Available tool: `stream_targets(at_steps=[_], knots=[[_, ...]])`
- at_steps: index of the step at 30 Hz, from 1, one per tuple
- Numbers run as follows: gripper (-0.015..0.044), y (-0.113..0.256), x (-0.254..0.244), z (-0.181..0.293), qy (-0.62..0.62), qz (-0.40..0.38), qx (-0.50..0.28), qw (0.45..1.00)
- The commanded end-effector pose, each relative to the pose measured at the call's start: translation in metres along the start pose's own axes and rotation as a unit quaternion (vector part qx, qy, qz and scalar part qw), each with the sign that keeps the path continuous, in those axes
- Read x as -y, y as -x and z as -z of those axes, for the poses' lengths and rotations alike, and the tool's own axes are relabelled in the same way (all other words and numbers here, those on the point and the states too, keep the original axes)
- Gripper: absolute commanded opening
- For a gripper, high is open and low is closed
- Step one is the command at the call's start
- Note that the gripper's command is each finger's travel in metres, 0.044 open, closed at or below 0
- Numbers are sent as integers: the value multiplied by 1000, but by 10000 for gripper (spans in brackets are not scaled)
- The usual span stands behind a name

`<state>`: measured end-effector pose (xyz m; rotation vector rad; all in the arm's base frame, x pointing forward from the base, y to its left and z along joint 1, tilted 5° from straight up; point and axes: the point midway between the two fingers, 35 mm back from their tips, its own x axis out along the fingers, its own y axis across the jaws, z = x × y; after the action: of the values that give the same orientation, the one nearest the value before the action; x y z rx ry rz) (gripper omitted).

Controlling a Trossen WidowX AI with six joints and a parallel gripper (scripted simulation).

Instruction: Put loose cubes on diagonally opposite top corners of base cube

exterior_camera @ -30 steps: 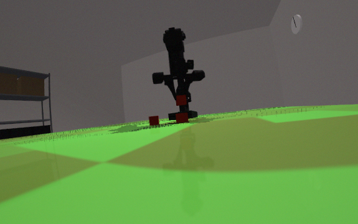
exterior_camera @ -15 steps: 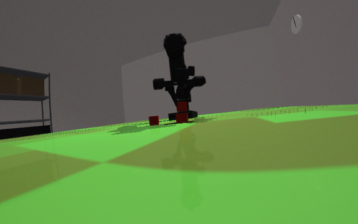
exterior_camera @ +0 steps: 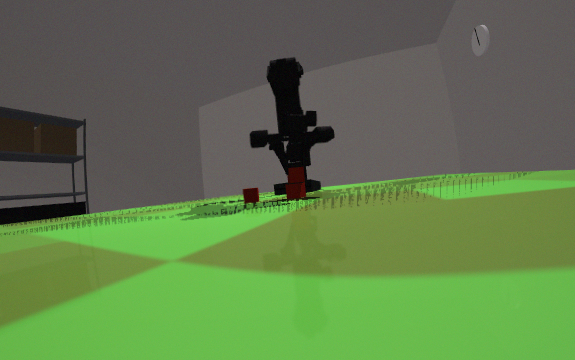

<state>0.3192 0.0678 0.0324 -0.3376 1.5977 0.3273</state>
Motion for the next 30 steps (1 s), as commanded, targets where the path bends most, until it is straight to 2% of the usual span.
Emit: stream_targets(at_steps=[1, 10, 14, 30], knots=[[105, -1, 0, 0, 2, -2, 1, 1000], [105, -1, 0, 0, 2, -2, 1, 1000], [205, -1, 0, 0, 2, -2, 1, 1000], [205, 20, 0, 0, 0, 0, 0, 1000]])
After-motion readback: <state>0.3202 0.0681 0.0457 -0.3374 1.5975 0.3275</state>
